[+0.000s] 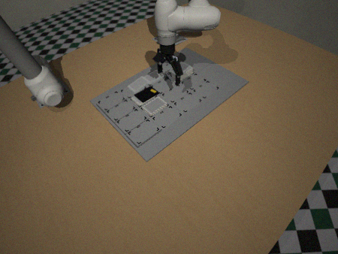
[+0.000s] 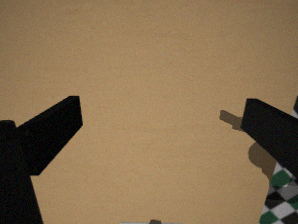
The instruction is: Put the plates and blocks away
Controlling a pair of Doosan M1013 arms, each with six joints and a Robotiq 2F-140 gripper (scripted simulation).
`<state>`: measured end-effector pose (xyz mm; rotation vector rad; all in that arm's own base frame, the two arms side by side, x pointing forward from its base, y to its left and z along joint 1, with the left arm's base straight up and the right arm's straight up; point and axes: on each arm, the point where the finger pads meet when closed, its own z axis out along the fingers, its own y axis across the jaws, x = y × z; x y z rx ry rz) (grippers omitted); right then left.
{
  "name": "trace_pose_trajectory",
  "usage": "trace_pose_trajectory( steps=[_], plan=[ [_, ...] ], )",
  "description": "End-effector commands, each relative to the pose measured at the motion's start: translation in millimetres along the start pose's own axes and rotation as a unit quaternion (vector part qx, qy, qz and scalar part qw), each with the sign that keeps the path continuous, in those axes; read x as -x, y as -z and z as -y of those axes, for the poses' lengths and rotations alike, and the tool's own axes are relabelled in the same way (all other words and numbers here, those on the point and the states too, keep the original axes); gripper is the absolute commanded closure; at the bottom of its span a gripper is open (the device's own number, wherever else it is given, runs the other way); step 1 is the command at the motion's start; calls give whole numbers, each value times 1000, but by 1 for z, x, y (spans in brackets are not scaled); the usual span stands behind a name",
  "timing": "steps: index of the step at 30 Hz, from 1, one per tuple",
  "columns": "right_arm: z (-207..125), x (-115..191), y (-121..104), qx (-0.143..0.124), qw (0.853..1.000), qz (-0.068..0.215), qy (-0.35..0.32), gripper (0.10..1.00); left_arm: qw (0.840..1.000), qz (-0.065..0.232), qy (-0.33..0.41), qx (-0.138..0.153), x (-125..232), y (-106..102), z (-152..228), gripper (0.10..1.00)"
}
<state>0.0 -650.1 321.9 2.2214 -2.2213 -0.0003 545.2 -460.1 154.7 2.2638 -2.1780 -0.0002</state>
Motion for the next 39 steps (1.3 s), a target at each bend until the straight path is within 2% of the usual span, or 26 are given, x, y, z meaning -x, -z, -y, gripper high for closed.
trace_pose_trajectory(
  steps=[1, 5, 39],
  plan=[
    [0, 0, 1, 0, 1000, -1, 0, 98, 1000, 0, 0, -1, 0, 1, 0, 98],
    [0, 0, 1, 0, 1000, -1, 0, 98, 1000, 0, 0, -1, 0, 1, 0, 98],
    [0, 0, 1, 0, 1000, -1, 0, 98, 1000, -1, 0, -1, -120, 1, 0, 98]
  ],
)
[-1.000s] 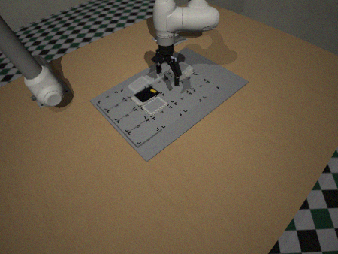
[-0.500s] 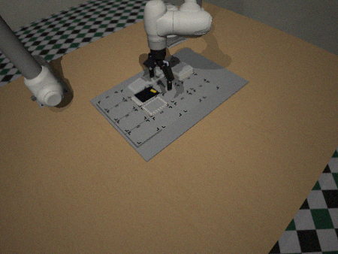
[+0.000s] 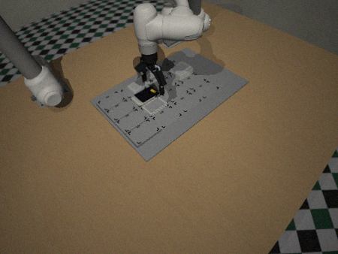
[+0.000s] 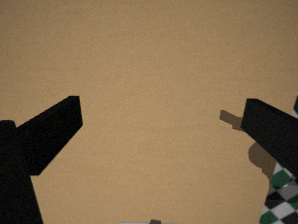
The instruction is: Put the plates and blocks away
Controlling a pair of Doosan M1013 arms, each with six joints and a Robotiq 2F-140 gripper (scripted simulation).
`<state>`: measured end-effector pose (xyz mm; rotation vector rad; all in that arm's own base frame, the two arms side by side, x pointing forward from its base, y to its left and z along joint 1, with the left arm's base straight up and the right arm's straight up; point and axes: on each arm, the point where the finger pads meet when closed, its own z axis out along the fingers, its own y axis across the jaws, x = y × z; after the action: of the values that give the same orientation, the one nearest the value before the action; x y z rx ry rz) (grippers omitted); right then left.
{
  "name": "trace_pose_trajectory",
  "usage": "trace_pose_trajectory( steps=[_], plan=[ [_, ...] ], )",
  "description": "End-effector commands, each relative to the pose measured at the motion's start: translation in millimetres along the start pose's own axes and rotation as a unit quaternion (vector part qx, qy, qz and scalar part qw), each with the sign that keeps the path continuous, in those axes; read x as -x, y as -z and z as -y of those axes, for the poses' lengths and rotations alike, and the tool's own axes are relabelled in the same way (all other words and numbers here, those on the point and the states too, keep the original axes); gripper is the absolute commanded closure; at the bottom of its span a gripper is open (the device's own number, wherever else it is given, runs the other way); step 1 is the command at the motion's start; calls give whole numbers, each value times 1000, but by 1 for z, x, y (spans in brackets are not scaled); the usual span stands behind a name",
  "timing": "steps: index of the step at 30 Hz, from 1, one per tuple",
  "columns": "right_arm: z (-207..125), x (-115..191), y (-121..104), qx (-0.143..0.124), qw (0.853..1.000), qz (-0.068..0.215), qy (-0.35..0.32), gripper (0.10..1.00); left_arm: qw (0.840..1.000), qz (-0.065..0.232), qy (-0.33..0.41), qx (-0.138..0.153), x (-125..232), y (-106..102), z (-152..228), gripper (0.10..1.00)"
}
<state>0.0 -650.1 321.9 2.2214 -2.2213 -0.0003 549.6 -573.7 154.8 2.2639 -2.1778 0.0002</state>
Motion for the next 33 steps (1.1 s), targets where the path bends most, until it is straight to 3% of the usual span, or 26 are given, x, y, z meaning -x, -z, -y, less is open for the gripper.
trace_pose_trajectory(
  steps=[1, 11, 33],
  plan=[
    [0, 0, 1, 0, 1000, -1, 0, 98, 1000, 0, 0, -1, -11, 1, 0, 98],
    [0, 0, 1, 0, 1000, -1, 0, 98, 1000, 0, 0, -1, -51, 1, 0, 98],
    [0, 0, 1, 0, 1000, -1, 0, 98, 1000, -1, 0, -1, -51, 1, 0, 98]
  ],
)
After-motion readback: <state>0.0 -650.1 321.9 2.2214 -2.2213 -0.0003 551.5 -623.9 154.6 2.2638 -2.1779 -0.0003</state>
